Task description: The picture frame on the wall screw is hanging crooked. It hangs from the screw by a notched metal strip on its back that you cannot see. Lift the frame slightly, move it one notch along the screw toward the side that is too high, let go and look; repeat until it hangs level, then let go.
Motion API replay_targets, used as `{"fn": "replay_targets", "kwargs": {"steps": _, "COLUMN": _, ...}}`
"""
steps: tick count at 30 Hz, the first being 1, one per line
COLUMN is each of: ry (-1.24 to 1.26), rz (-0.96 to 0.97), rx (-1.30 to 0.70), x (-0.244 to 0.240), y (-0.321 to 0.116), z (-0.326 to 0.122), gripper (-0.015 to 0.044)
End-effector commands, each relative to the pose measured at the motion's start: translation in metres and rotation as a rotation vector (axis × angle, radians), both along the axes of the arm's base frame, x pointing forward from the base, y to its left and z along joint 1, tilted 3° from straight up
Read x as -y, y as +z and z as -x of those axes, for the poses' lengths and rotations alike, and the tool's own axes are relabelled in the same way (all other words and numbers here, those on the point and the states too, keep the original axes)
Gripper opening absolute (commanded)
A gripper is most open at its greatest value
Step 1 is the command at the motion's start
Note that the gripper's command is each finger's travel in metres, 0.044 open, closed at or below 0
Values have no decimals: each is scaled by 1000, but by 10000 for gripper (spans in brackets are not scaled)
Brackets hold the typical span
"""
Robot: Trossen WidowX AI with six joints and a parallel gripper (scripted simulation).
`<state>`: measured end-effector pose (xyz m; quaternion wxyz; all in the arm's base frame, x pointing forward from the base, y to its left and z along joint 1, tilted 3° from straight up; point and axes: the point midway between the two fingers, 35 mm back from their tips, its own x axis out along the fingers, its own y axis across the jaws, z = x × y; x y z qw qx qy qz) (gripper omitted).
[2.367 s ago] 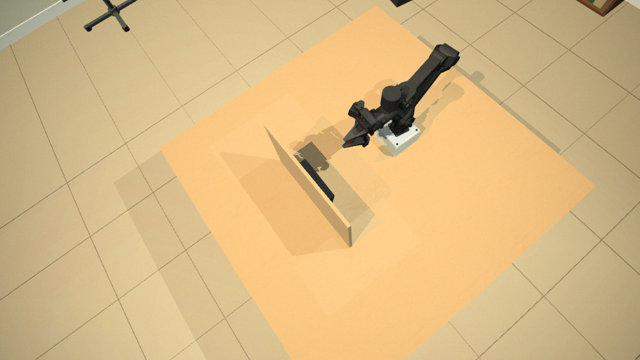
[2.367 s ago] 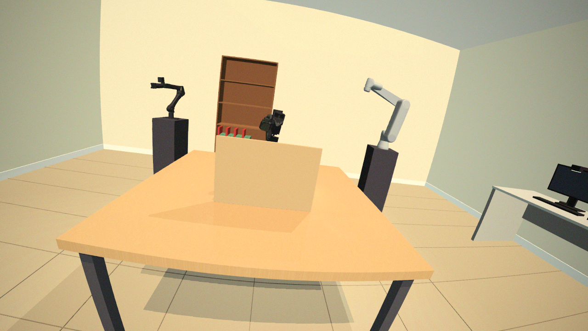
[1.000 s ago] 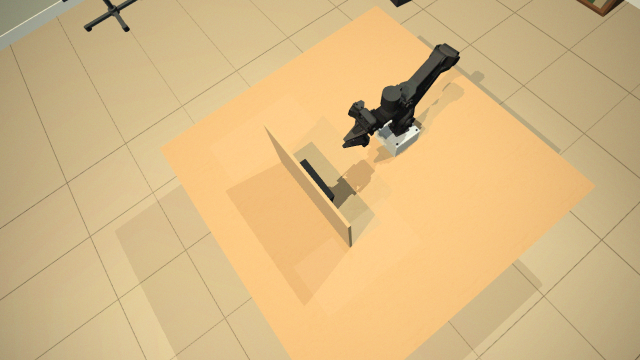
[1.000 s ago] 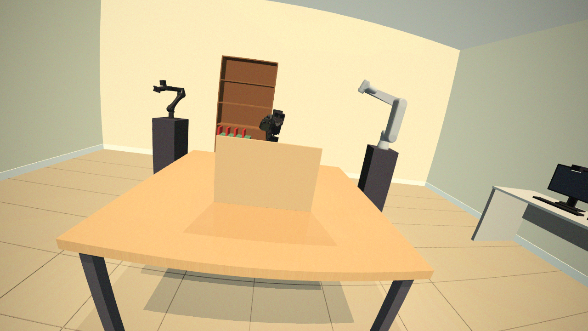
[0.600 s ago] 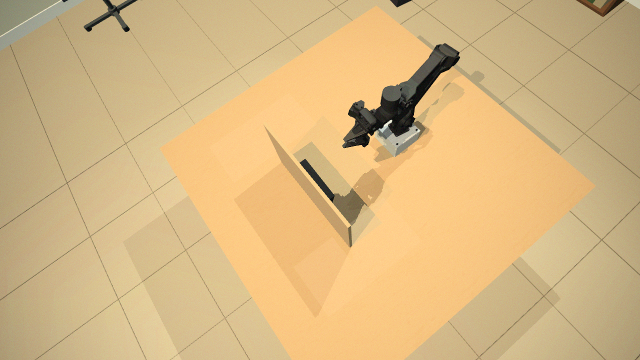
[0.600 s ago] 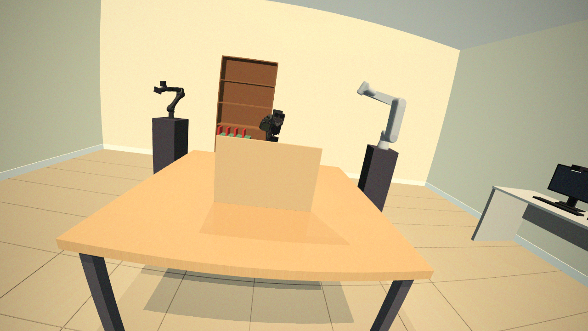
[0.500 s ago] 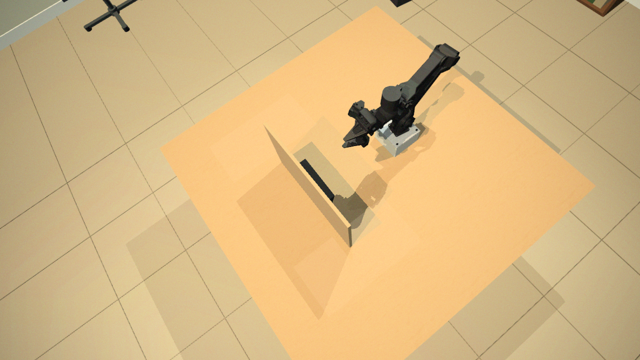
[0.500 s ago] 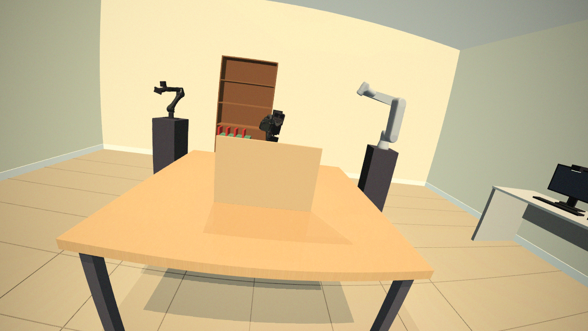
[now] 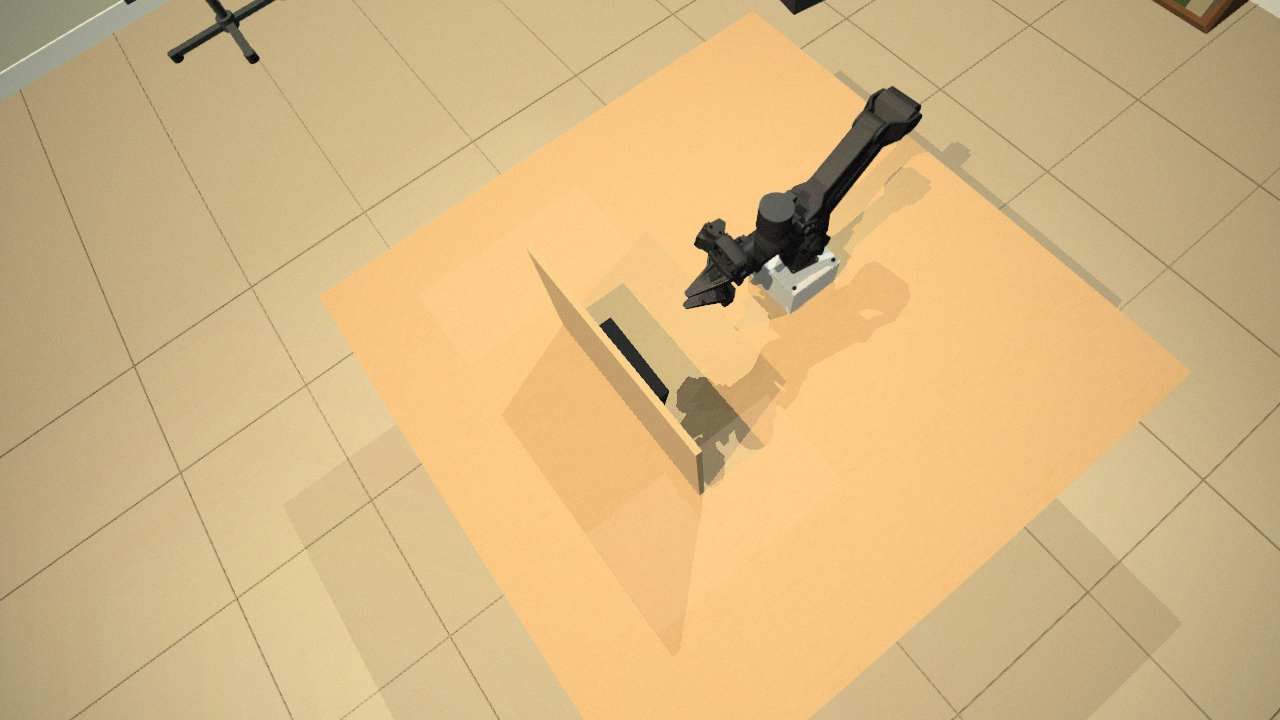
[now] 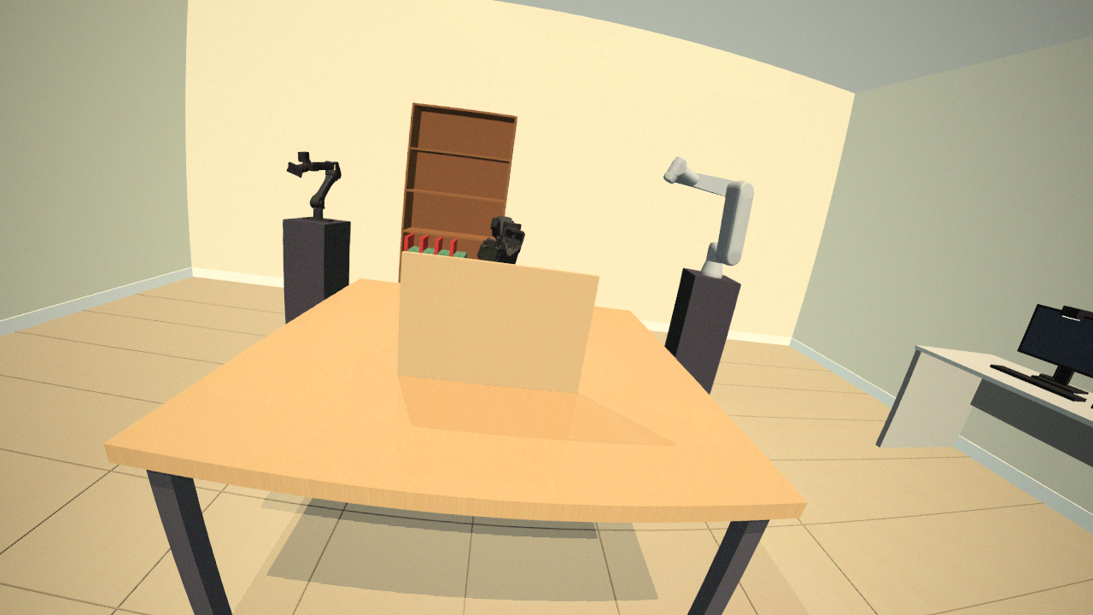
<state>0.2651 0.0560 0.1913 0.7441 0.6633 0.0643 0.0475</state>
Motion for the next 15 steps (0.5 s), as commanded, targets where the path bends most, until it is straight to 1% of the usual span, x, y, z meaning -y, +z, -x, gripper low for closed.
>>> {"fn": "replay_targets", "kwargs": {"steps": 1, "ry": 4, "rz": 5, "rx": -1, "x": 0, "y": -2, "z": 0, "gripper": 260}}
{"fn": "replay_targets", "kwargs": {"steps": 15, "ry": 4, "rz": 5, "rx": 0, "x": -2, "y": -3, "z": -5, "gripper": 260}}
